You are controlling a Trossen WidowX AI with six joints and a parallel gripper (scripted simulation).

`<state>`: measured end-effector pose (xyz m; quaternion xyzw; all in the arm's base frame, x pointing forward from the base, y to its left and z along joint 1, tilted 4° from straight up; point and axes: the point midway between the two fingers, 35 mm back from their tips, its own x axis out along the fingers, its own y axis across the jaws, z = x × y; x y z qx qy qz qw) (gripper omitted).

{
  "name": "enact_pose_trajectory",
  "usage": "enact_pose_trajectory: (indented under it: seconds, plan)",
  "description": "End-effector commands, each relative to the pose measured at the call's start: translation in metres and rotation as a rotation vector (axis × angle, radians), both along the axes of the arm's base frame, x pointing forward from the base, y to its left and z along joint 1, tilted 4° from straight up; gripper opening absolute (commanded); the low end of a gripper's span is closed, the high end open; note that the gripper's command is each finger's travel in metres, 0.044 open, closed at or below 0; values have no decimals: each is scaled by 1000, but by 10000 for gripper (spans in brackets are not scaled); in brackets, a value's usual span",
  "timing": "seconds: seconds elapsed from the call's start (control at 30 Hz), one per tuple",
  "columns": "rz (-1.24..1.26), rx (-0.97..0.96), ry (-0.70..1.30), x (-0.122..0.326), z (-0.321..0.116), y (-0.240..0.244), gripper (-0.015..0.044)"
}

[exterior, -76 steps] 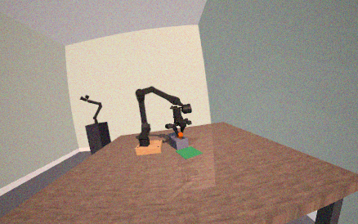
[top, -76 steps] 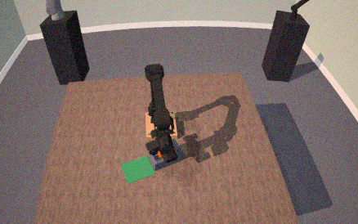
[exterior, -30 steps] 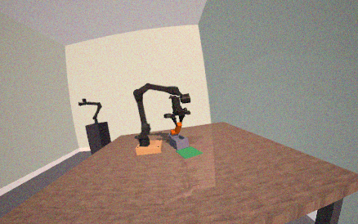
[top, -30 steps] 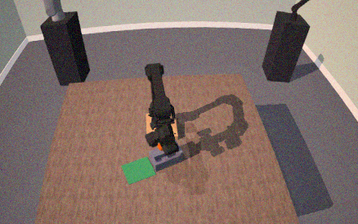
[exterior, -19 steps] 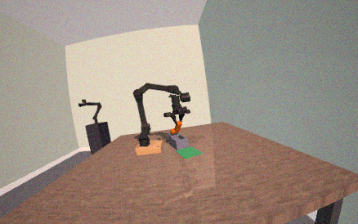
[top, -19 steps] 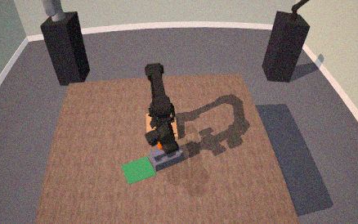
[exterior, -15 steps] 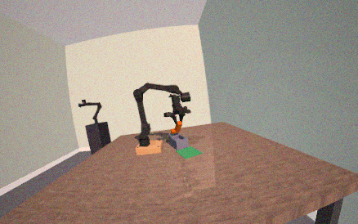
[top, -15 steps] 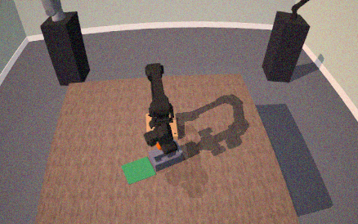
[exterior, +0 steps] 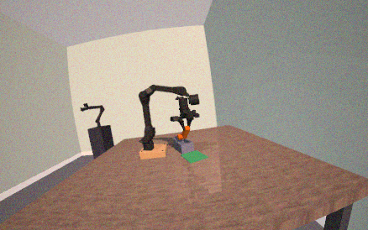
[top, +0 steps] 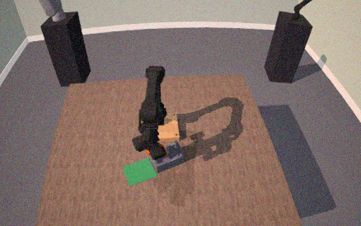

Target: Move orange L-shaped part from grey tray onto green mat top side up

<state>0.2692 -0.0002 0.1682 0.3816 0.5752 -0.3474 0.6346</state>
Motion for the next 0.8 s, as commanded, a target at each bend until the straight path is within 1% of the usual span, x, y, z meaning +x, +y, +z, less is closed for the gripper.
enact_pose_trajectory:
  seconds: [0.0, 0.57, 0.77]
  plan:
    - [2, 4, -6, 7, 2, -14, 0]
    - [2, -3, -9, 38, 6, -87, 0]
    - [2, -4, -9, 41, 5, -94, 0]
